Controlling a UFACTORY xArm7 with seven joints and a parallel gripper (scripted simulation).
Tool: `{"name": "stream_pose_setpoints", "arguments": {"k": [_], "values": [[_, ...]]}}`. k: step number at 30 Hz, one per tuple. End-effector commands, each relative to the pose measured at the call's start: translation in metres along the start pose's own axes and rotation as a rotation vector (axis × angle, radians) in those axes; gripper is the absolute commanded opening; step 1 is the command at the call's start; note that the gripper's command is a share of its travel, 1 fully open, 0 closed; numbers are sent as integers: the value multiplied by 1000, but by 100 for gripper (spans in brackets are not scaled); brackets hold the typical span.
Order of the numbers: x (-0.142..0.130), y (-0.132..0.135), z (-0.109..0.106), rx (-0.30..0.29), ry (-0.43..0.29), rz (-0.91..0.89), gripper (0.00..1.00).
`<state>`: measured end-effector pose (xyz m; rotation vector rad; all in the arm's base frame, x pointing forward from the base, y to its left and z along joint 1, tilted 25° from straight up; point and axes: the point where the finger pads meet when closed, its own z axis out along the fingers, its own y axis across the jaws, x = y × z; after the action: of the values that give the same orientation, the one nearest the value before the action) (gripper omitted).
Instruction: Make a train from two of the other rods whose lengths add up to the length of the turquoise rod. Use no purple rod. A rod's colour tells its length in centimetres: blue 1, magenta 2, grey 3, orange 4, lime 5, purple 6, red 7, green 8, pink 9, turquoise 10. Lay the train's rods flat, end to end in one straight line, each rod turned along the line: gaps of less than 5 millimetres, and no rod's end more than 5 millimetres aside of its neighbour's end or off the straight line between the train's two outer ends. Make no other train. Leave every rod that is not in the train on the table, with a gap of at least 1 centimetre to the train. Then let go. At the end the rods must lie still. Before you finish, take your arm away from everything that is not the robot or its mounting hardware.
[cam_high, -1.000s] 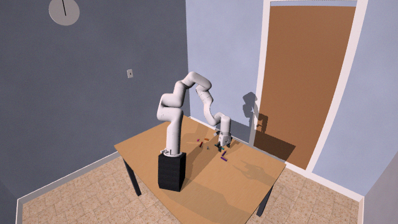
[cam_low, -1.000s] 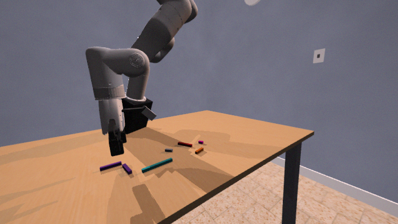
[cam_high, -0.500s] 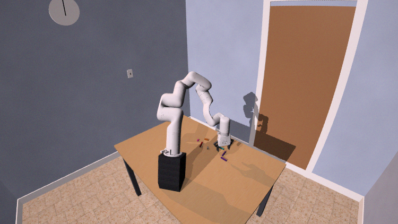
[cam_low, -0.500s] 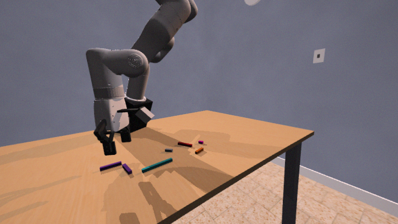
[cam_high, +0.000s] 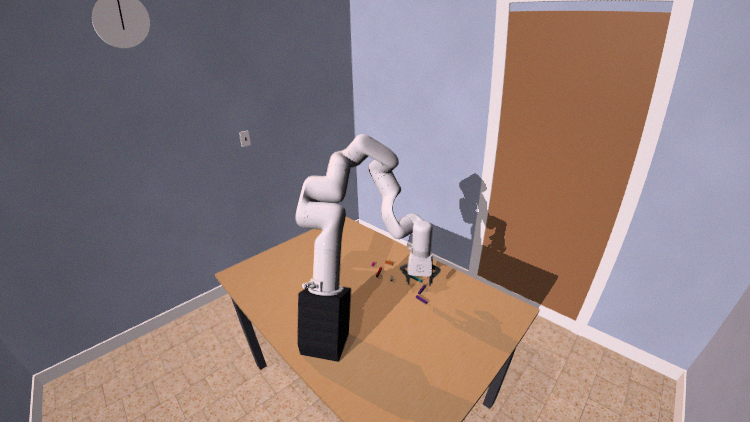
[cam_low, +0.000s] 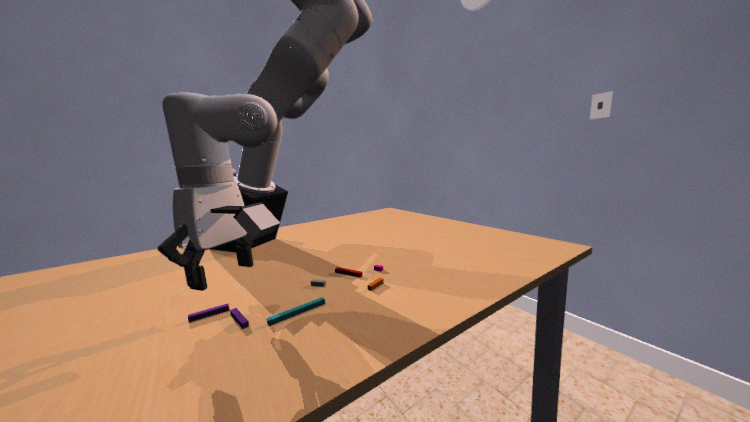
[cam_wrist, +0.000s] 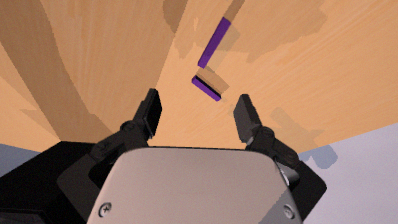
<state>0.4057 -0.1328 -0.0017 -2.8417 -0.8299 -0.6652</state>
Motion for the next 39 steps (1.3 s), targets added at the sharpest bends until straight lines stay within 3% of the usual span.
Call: {"name": "stream_pose_setpoints", "arguments": {"k": [1,19,39], "values": [[-3,-1,-1,3,-10,168,100],[-13,-8,-1,0,-11,609,100],[-13,-8,-1,0,-11,619,100]]}}
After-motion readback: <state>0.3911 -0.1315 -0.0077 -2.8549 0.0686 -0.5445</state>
